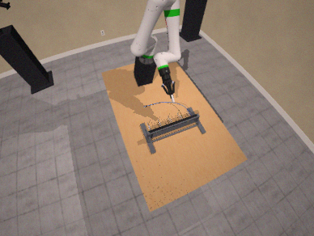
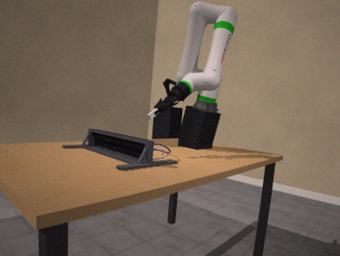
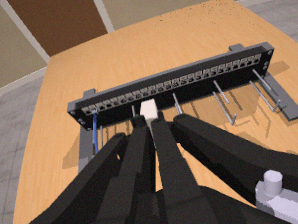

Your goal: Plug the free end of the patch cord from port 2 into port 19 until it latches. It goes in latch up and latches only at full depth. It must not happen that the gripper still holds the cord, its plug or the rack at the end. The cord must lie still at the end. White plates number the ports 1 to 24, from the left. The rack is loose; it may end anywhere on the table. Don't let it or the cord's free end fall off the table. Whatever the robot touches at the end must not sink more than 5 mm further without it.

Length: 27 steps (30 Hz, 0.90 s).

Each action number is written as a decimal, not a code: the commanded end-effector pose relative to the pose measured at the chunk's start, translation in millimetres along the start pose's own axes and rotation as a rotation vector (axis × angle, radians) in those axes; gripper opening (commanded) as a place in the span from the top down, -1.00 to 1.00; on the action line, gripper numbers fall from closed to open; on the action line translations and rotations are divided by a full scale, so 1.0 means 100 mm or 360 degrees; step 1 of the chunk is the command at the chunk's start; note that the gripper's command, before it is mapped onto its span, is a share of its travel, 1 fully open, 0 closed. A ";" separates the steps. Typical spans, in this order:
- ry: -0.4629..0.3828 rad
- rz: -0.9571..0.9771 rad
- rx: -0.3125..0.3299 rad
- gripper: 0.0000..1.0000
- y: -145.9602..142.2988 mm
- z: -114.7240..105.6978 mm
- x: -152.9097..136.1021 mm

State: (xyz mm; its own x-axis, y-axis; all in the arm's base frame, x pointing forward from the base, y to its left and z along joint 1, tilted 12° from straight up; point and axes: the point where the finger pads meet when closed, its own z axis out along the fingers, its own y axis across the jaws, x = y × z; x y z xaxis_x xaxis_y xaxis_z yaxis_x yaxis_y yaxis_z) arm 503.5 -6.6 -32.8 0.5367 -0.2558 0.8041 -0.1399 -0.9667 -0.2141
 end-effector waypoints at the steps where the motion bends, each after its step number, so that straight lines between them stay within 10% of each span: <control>1: 0.0001 0.0000 0.0000 1.00 0.00 0.07 0.00; 19: 0.0001 0.0000 0.0000 1.00 0.00 1.20 0.00; 27: 0.0001 0.0000 0.0000 1.00 0.00 1.38 0.00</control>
State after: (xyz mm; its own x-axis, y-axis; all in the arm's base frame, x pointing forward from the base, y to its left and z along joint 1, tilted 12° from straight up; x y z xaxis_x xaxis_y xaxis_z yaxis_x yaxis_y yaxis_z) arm 612.9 -6.1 -105.5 0.5365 -0.2560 0.8042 -0.1398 -0.9667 -0.2144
